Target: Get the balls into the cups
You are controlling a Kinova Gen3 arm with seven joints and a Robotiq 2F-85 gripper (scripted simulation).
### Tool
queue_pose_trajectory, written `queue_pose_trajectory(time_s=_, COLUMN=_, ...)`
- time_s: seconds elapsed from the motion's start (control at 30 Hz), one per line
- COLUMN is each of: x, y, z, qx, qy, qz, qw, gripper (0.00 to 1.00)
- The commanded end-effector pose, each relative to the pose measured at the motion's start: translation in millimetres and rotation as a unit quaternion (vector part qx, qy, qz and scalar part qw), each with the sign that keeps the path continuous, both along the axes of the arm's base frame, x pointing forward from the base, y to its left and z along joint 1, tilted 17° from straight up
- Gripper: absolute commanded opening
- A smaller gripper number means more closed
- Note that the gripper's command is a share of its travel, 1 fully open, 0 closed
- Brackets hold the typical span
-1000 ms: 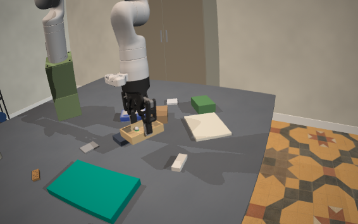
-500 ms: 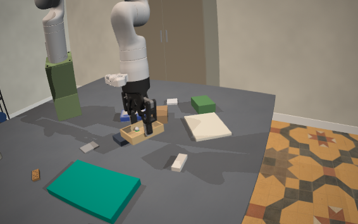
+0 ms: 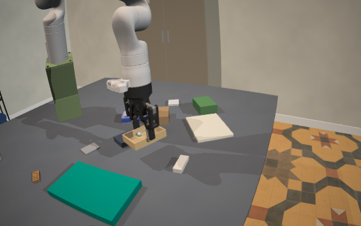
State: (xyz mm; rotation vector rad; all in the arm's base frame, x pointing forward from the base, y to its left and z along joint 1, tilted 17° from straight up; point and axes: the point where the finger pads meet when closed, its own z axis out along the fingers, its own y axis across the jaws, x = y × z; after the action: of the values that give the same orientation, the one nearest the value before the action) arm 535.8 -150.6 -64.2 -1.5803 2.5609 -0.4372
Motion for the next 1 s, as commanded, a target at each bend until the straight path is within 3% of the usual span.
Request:
queue_pose_trajectory(time_s=0.0, x=3, y=-1, z=-4.5, qx=0.000, qy=-0.003, qz=0.002, qw=1.000, gripper=0.72)
queue_pose_trajectory(time_s=0.97, x=12, y=-10, z=-43.6, qx=-0.001, qy=-0.003, qz=0.001, qw=1.000, gripper=0.72)
